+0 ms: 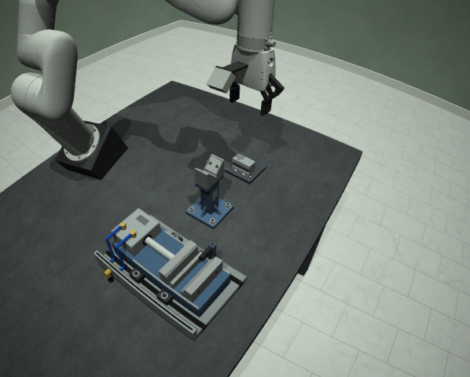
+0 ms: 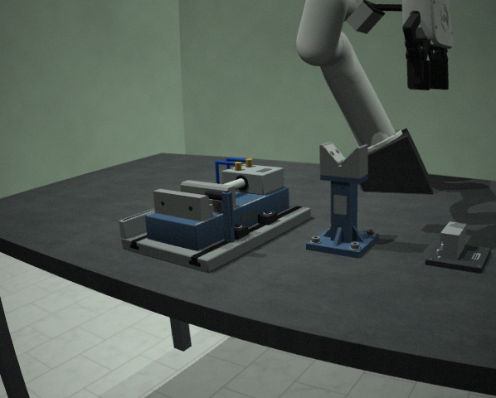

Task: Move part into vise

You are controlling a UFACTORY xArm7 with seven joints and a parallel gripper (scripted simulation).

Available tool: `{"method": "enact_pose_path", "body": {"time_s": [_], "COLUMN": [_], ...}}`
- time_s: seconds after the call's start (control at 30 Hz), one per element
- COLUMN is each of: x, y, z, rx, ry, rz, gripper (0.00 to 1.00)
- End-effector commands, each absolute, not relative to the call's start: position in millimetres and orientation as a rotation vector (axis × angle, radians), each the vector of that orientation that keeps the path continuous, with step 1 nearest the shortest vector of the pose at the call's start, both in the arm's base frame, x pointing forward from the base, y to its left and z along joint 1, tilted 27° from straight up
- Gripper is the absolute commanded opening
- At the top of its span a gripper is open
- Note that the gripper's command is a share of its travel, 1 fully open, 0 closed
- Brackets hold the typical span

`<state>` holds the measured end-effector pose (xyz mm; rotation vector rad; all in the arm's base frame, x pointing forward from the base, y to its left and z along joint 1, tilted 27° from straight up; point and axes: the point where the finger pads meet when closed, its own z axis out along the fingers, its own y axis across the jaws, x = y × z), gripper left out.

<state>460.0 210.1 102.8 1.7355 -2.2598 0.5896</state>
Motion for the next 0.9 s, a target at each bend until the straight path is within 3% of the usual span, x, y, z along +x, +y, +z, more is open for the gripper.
{"method": "enact_pose_path", "body": {"time_s": [0.0,0.7,0.73,0.87], "x": [455.5,443.3,443.3,443.3], "y": [223.9,241.5,241.5,241.5], "z": [90.9,69.6,69.6,69.6], "rx": [1.757,1.78,1.78,1.78], "ry": [-2.241,-2.208,-2.208,-2.208], "rz": [0.58,0.56,0.56,0.56], "gripper": [1.0,1.0,0.89,0.89]}}
